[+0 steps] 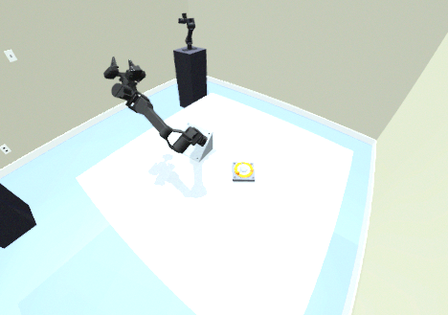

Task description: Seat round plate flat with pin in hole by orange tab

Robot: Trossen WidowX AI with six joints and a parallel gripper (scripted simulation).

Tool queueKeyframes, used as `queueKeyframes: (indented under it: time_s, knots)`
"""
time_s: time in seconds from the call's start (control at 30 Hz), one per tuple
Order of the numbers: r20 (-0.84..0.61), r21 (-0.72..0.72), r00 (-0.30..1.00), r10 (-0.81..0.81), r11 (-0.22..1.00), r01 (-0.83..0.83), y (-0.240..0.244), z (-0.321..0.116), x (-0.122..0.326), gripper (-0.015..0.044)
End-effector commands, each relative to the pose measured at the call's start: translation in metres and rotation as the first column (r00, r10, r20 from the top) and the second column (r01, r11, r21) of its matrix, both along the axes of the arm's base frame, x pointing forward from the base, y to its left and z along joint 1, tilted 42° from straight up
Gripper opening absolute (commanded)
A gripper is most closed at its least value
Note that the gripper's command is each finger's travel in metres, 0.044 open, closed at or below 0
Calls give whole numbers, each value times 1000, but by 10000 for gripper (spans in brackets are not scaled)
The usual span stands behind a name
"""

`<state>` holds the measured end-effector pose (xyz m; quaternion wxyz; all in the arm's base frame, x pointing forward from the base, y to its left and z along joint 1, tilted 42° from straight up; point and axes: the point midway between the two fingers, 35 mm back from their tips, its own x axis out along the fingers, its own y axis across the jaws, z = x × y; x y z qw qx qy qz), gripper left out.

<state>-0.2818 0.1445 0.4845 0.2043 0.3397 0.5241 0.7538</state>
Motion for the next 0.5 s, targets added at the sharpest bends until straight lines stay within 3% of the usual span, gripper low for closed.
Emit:
queueKeyframes:
  time_s: [0.0, 0.23, 0.3, 0.47]
  knots:
    - [8, 0, 1000, -9, 1000, 9, 3, -2, 0, 374]
    - [305, -1, 890, -340, 934, 357, 106, -62, 27, 190]
    - [334, 0, 869, -365, 922, 387, 116, -68, 33, 137]
    - [536, 8, 678, -503, 806, 592, 181, -115, 88, 6]
